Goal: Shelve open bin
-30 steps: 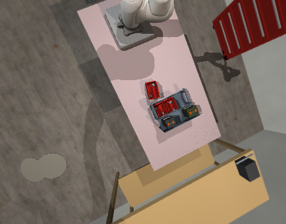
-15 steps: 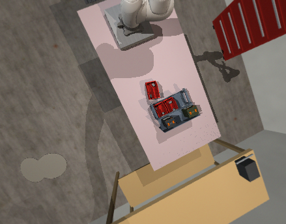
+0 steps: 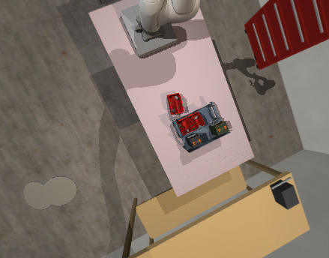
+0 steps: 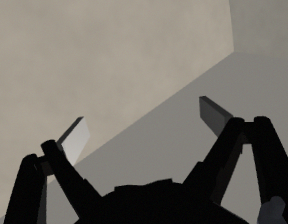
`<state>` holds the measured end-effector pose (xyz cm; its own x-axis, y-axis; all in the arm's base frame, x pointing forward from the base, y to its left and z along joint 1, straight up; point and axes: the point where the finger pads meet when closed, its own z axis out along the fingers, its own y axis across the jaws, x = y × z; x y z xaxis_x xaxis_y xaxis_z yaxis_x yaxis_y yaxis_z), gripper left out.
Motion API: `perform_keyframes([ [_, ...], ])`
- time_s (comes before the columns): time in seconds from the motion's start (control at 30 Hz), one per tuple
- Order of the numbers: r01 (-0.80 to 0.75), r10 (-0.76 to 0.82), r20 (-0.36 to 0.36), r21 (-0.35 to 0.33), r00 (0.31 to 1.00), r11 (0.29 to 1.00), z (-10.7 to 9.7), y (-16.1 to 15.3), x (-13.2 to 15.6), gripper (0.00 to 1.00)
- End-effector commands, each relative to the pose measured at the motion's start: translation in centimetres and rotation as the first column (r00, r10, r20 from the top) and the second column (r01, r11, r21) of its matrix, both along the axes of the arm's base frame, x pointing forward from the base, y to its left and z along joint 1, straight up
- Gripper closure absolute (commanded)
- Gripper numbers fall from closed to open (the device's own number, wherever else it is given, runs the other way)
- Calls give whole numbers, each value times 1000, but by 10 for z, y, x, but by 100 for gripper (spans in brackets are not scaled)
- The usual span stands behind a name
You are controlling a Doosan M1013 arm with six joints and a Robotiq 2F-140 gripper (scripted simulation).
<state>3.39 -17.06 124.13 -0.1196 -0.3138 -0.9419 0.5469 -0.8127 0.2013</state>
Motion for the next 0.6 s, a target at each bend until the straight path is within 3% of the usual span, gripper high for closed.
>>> perform_keyframes([
  [0.0,-24,24,-9,4,1000,1000,-2,-5,7,0],
  [0.57,-222,225,-71,49,972,974,-23,-35,75,0],
])
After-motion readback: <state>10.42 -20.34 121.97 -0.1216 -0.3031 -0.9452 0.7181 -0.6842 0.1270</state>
